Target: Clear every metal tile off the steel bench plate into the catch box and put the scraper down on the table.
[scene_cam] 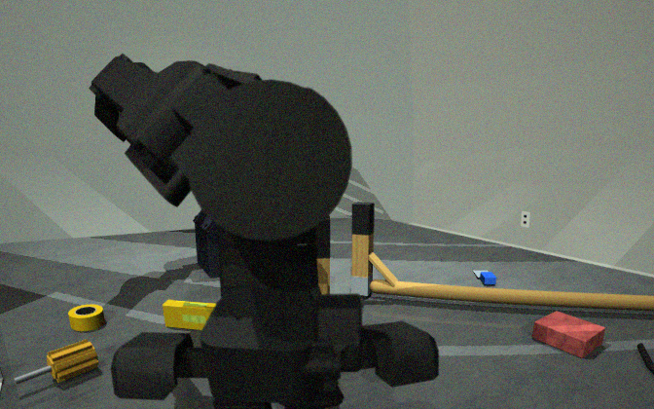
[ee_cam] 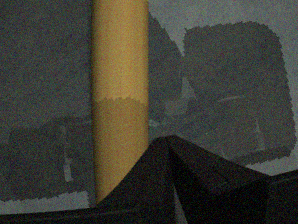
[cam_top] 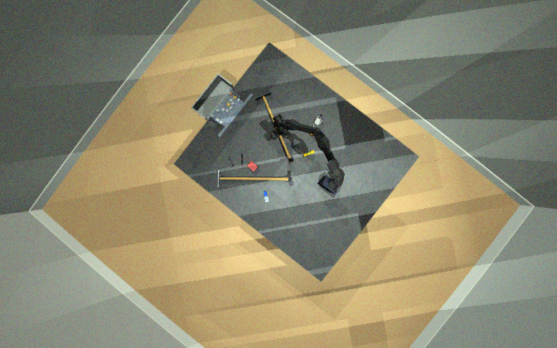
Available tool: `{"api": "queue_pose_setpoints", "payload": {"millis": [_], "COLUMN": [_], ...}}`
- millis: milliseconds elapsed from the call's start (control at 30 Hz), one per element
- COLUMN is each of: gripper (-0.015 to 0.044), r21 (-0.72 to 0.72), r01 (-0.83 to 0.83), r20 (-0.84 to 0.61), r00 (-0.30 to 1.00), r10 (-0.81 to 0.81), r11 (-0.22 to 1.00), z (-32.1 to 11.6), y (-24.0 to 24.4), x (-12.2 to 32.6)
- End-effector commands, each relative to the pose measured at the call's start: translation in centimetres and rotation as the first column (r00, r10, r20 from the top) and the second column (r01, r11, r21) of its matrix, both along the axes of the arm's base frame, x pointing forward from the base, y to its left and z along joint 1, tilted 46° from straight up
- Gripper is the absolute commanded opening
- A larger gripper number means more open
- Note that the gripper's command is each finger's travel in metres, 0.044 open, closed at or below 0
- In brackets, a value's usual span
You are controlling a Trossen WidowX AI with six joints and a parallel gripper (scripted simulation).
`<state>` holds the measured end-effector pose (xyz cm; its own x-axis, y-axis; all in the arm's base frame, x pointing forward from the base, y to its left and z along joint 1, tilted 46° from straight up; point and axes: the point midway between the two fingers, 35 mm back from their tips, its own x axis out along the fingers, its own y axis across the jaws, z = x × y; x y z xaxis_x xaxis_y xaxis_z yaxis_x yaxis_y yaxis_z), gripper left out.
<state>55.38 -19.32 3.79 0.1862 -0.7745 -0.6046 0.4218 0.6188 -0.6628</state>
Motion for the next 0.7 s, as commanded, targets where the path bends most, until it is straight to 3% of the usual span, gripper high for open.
{"api": "queue_pose_setpoints", "payload": {"millis": [0,500,667], "gripper": [0.0,0.0,0.0], "r21": [0.0,0.0,-0.003], "r01": [0.002,0.002,0.001], "r20": [0.002,0.009,0.024], "r00": [1.0,1.0,1.0], "r10": [-0.002,-0.002,-0.001], "r11": [1.0,1.0,1.0], "z": [-0.5,-1.4,0.1], "y": [0.2,1.1,1.8], "x": [0.3,1.0,1.0]}}
